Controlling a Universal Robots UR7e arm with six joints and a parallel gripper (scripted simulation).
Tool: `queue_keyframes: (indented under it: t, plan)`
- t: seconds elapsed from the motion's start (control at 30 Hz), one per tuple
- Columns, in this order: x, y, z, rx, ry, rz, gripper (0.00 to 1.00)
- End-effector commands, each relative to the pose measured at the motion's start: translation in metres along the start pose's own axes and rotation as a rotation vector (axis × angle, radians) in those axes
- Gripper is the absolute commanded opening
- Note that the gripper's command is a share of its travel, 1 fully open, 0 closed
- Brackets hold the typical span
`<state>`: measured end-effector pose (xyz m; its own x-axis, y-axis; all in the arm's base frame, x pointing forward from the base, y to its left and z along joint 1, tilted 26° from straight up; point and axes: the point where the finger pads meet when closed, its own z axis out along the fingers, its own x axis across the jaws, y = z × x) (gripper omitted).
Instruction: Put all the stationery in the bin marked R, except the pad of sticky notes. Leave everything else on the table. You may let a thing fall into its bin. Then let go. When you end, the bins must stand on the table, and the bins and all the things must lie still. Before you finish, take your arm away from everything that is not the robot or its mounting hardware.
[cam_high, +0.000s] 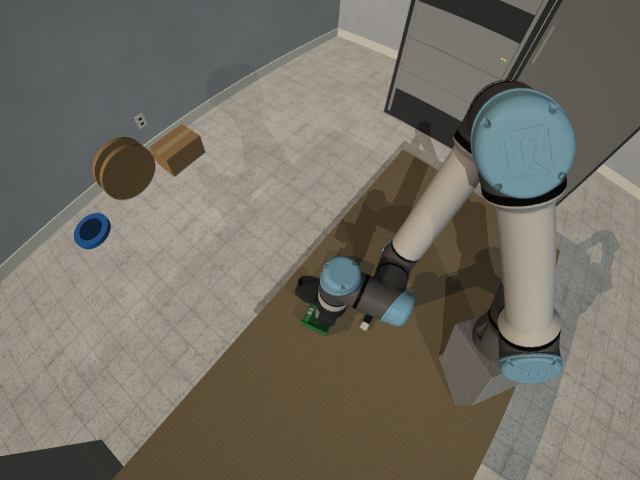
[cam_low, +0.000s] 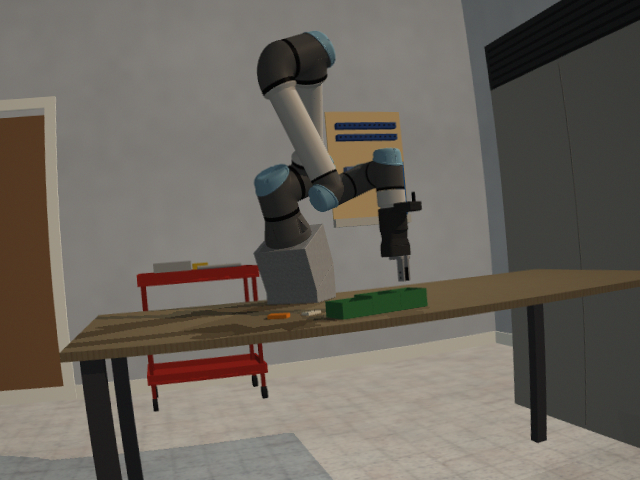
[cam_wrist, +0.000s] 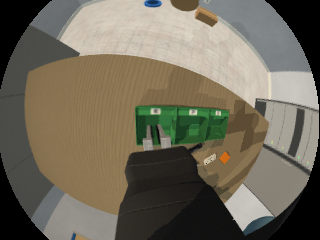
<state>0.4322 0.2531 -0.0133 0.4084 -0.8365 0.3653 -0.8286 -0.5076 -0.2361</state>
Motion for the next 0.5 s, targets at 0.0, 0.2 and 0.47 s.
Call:
queue_keyframes:
  t: [0.0, 0.2, 0.47]
  plan:
    - [0.0, 0.0, -0.008, 0.0, 0.0, 0.0, 0.31]
    - [0.0, 0.0, -0.016, 0.0, 0.0, 0.0, 0.31]
    - [0.0, -0.001, -0.083, 0.0, 0.0, 0.0, 0.31]
